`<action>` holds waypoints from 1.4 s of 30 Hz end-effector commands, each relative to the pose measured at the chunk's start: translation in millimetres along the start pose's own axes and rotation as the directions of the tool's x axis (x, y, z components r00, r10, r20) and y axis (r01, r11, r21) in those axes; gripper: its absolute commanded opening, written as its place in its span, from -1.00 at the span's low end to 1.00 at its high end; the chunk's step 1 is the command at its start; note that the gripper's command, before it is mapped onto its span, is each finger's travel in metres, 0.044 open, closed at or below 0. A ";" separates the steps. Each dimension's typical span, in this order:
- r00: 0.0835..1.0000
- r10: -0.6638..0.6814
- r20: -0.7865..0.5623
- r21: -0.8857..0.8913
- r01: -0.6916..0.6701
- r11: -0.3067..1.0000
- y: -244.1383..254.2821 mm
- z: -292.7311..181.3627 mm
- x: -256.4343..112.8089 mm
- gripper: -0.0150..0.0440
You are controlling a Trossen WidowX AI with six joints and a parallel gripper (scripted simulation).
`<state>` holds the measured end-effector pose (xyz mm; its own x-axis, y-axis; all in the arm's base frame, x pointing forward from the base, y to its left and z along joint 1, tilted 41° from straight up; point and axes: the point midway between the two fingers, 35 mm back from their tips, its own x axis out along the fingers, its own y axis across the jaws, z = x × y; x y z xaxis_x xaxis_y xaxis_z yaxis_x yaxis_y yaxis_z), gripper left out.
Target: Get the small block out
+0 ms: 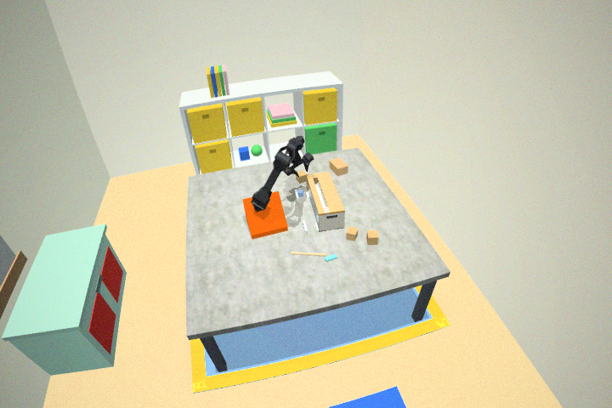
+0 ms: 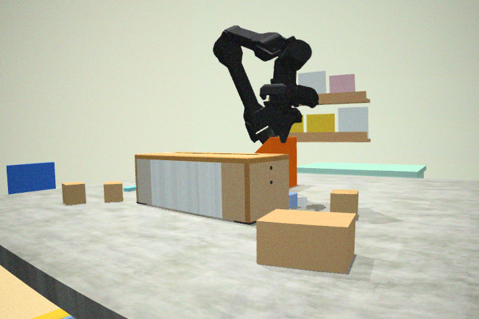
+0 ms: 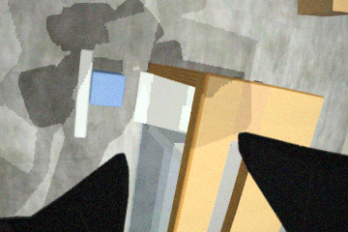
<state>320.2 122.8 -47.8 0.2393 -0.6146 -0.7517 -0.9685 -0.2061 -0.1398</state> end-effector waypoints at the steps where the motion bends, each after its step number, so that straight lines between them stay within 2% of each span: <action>1: 0.993 -0.063 -0.097 -0.803 -0.041 0.594 8.3 10.3 -0.6 0.47; 7: 0.989 -0.085 -0.117 -0.945 -0.085 0.316 9.5 13.1 -2.5 0.47; 26: 0.989 -0.086 -0.118 -0.946 -0.085 0.312 9.8 13.5 0.1 0.47; 33: 0.989 -0.087 -0.121 -0.946 -0.089 0.312 33.6 17.6 86.5 0.47; 42: 0.989 -0.087 -0.121 -0.946 -0.089 0.312 35.9 17.5 94.2 0.47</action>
<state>307.4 75.6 -131.1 0.3298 -0.6791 -0.6558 -0.2610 -0.7332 0.6280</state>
